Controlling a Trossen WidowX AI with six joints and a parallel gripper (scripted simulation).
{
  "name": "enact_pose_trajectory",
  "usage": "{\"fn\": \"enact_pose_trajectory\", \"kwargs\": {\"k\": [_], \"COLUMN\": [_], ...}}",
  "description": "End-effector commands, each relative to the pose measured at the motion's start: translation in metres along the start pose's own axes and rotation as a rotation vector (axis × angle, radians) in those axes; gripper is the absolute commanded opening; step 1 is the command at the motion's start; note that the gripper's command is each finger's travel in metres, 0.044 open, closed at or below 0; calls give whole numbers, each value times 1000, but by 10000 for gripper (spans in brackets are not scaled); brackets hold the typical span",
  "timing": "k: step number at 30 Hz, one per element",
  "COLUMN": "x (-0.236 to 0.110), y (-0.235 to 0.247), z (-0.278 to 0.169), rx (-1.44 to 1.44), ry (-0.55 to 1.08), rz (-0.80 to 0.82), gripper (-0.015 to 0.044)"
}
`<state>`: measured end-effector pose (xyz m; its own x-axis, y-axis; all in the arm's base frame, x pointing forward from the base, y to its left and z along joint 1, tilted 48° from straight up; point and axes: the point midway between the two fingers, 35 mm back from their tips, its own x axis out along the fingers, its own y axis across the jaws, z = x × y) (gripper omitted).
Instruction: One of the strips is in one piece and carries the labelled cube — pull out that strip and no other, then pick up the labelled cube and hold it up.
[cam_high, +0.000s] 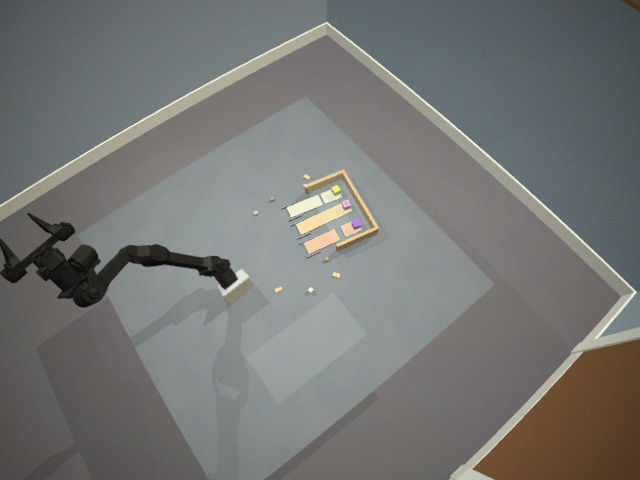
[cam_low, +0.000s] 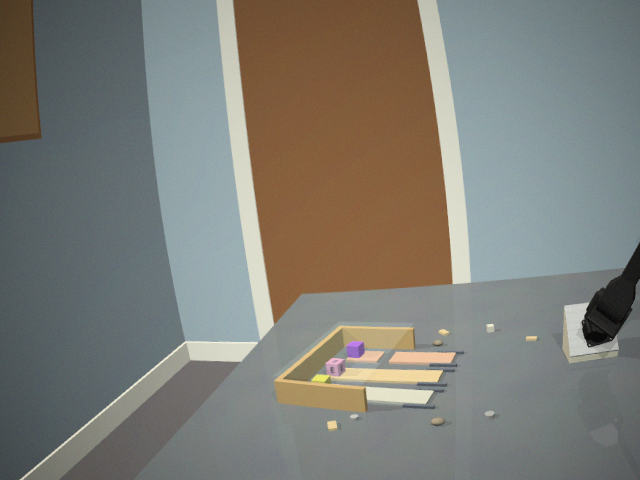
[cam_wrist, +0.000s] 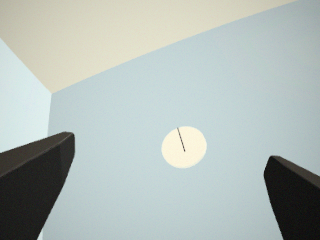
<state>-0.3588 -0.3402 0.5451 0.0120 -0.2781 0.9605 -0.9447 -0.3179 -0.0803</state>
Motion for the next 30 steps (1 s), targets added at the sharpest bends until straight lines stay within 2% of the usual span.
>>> {"fn": "enact_pose_trajectory", "kwargs": {"k": [1,8,15,23,30], "x": [0,2,-11,-49,-99], "y": [0,-13,-55,-137,-232], "z": [2,99,200,299,361], "rx": [10,413,855,1340,1729], "ry": [-4,-176,-364,-593,-809], "rz": [4,144,314,553,822], "gripper": [400,400,400,400,400]}}
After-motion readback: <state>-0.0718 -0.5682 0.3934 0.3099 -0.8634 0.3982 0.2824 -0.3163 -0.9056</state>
